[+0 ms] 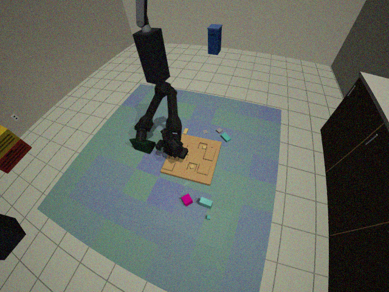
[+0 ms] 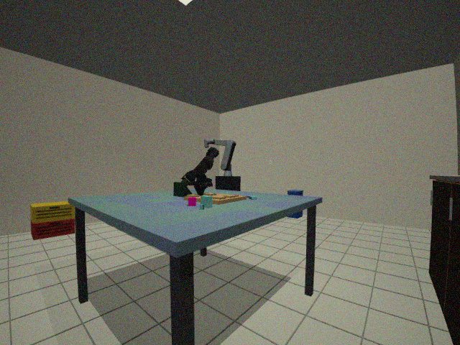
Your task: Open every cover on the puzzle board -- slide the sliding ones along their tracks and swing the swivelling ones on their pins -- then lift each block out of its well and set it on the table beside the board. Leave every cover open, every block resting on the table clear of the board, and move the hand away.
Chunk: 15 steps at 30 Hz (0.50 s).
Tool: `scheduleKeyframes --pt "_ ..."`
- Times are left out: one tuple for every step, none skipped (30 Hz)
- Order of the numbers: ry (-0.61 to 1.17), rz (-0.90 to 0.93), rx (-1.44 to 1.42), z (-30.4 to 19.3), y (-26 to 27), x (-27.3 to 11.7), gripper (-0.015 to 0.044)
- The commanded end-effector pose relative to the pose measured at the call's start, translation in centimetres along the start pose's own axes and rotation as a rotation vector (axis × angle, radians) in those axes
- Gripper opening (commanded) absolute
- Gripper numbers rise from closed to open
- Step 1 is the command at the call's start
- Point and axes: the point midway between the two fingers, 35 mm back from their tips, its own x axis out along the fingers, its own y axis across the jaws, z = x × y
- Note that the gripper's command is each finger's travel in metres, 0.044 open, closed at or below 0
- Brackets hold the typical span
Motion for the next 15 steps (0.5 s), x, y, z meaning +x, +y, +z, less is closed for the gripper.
scheduleKeyframes --pt "0.0 -0.001 0.0 0.0 0.0 -0.1 0.008" --pt "0.0 -0.001 0.0 0.0 0.0 -0.1 0.008" --pt "0.001 -0.001 0.0 0.0 0.0 -0.2 0.008" --pt "0.001 -0.001 0.0 0.0 0.0 -0.3 0.008" --pt "0.001 -0.001 0.0 0.0 -0.1 -0.5 0.008" --pt "0.001 -0.001 0.0 0.0 -0.1 -0.6 0.008" --pt "0.001 -0.001 0.001 0.0 -0.1 -0.7 0.008" --pt "0.001 -0.001 0.001 0.0 -0.1 -0.9 0.008" --pt "0.001 -0.001 0.001 -0.1 -0.1 -1.0 0.008" --pt "0.001 -0.001 0.001 -0.1 -0.1 -1.1 0.008" --pt "0.001 -0.001 0.001 -0.1 -0.1 -1.2 0.008" --pt "0.001 -0.001 0.002 -0.1 -0.1 -1.4 0.008" --pt "0.001 -0.001 0.002 -0.1 -0.1 -1.5 0.008" --pt "0.001 -0.001 0.002 -0.1 -0.1 -1.6 0.008" --pt "0.001 -0.001 0.002 -0.1 -0.1 -1.8 0.008"
